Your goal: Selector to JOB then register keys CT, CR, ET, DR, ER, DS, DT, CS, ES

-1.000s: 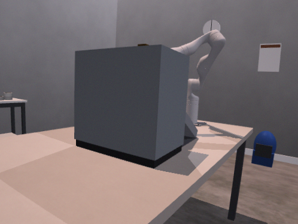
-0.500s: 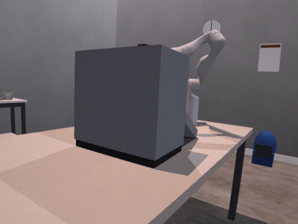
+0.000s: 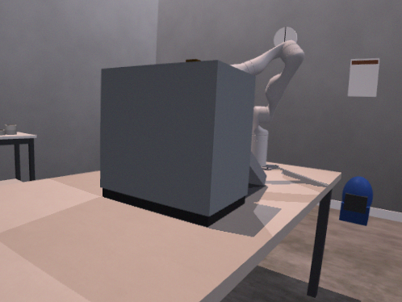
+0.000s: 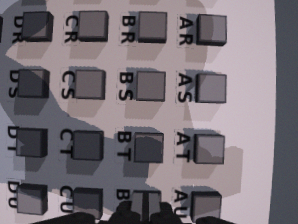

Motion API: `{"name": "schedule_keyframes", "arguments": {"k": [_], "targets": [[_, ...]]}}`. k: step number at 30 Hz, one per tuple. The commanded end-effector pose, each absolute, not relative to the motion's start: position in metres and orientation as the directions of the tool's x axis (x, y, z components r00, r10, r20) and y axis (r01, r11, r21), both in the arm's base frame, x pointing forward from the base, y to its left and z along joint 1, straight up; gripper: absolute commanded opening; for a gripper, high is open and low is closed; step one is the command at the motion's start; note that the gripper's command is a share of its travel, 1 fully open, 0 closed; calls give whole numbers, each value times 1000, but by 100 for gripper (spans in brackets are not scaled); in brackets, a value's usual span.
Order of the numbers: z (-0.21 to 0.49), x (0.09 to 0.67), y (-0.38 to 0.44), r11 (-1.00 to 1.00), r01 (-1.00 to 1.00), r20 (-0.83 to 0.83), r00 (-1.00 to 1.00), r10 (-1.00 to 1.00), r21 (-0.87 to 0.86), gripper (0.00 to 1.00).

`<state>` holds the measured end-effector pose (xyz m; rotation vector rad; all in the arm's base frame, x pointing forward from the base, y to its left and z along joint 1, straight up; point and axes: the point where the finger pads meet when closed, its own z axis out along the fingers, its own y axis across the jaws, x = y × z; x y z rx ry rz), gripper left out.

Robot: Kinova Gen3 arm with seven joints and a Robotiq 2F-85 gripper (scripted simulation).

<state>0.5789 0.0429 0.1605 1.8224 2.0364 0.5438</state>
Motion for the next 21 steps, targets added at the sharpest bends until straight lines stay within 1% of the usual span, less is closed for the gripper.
{"name": "schedule_keyframes", "arguments": {"k": [1,21], "targets": [[160,581,43,102,856,-11,-112,994,507,10],[163,578,42,94,858,-7,-105,994,506,10]]}}
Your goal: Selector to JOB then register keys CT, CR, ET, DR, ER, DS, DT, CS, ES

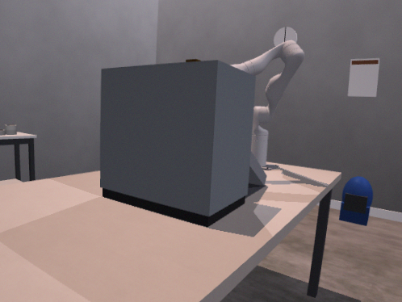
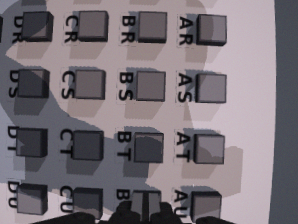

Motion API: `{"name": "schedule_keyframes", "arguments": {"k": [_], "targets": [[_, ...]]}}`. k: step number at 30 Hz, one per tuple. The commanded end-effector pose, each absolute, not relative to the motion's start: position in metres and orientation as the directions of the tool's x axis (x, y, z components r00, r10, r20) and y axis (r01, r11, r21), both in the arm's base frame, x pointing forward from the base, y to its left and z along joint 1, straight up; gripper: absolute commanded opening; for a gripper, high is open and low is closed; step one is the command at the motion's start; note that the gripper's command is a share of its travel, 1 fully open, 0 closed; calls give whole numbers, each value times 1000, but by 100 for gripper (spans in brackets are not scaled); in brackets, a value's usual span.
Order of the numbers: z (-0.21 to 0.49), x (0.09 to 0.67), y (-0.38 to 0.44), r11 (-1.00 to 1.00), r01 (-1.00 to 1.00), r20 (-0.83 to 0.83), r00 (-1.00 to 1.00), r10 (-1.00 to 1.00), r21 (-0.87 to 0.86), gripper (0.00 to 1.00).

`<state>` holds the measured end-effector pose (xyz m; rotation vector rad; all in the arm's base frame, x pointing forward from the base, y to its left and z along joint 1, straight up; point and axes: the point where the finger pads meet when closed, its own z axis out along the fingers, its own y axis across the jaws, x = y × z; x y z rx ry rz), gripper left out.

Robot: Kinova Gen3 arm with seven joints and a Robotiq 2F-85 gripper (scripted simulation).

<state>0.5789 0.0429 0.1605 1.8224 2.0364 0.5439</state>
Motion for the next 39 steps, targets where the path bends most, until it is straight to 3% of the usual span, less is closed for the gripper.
{"name": "schedule_keyframes", "arguments": {"k": [1,39], "targets": [[163,577,42,93,858,-7,-104,995,505,10],[189,560,66,99,857,-7,-110,994,506,10]]}}
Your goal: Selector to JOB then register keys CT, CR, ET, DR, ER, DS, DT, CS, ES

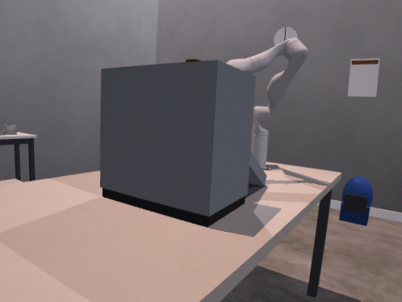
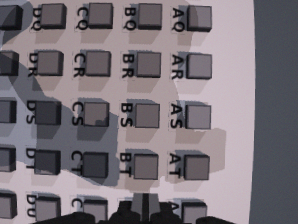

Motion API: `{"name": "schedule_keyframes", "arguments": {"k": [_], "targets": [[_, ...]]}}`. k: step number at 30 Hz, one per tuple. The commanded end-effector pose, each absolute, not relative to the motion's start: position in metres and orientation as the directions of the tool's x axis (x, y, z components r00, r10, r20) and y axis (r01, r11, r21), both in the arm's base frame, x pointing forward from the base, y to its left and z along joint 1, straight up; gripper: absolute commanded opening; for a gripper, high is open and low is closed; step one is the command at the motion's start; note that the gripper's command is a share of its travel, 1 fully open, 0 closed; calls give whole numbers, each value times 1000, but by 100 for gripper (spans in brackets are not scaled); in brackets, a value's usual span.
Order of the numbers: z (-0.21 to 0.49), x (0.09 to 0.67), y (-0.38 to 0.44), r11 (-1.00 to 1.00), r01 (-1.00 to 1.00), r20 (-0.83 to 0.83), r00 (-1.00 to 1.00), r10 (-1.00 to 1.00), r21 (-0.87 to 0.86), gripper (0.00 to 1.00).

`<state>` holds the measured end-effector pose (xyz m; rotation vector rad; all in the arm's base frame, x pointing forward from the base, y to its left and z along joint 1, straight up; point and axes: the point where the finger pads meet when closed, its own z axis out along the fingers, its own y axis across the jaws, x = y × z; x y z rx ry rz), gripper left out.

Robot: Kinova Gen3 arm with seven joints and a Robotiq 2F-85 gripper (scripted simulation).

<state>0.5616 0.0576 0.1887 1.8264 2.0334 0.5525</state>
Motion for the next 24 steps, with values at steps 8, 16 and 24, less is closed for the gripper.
{"name": "schedule_keyframes", "arguments": {"k": [8,16,24], "targets": [[191,557,112,102,855,-8,-114,993,509,10],[188,558,109,96,856,-8,-107,994,508,10],[179,563,109,109,854,-14,-118,993,509,10]]}}
